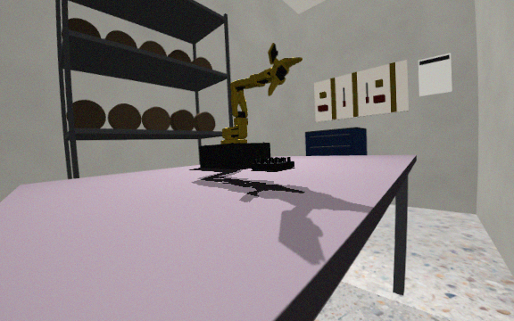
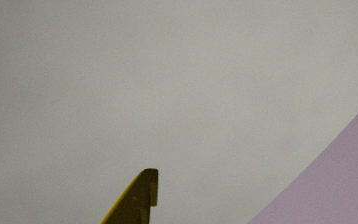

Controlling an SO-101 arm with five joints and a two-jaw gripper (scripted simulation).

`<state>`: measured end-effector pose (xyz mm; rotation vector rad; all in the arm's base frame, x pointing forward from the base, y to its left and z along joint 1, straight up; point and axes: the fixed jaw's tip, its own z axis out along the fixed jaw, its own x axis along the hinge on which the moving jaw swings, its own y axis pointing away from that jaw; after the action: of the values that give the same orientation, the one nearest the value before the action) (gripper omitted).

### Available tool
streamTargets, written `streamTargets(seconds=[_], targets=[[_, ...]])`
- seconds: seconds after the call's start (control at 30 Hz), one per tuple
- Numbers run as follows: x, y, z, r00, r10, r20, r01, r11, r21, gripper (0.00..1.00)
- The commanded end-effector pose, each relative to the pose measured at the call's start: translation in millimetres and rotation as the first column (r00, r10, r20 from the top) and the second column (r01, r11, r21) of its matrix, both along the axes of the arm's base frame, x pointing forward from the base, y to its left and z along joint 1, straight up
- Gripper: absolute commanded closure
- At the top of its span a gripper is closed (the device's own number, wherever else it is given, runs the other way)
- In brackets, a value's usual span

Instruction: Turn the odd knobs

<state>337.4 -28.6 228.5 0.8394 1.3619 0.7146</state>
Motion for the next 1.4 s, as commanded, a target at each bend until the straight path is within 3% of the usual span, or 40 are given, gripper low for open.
streamTargets(seconds=[0.0,0.53,0.57,0.8,1.03,1.1,1.23,1.37], targets=[[-0.7,0,1.6,1.0,0.0,0.005,0.0,1.0,0.001,0.0],[-0.7,0,1.6,1.0,0.0,0.005,0.0,1.0,0.001,0.0],[-0.7,0,1.6,1.0,0.0,0.005,0.0,1.0,0.001,0.6],[-4.7,0,-6.8,0.999,0.0,-0.044,0.0,1.0,0.005,0.6],[-24.7,2,-41.6,0.972,0.003,-0.235,0.003,1.0,0.024,0.6],[-24.7,2,-41.6,0.972,0.003,-0.235,0.003,1.0,0.024,0.6],[-46.9,5,-73.2,0.919,0.008,-0.395,0.008,0.999,0.039,0.6],[-76.6,7,-108.9,0.828,0.017,-0.561,0.017,0.998,0.056,0.6]])
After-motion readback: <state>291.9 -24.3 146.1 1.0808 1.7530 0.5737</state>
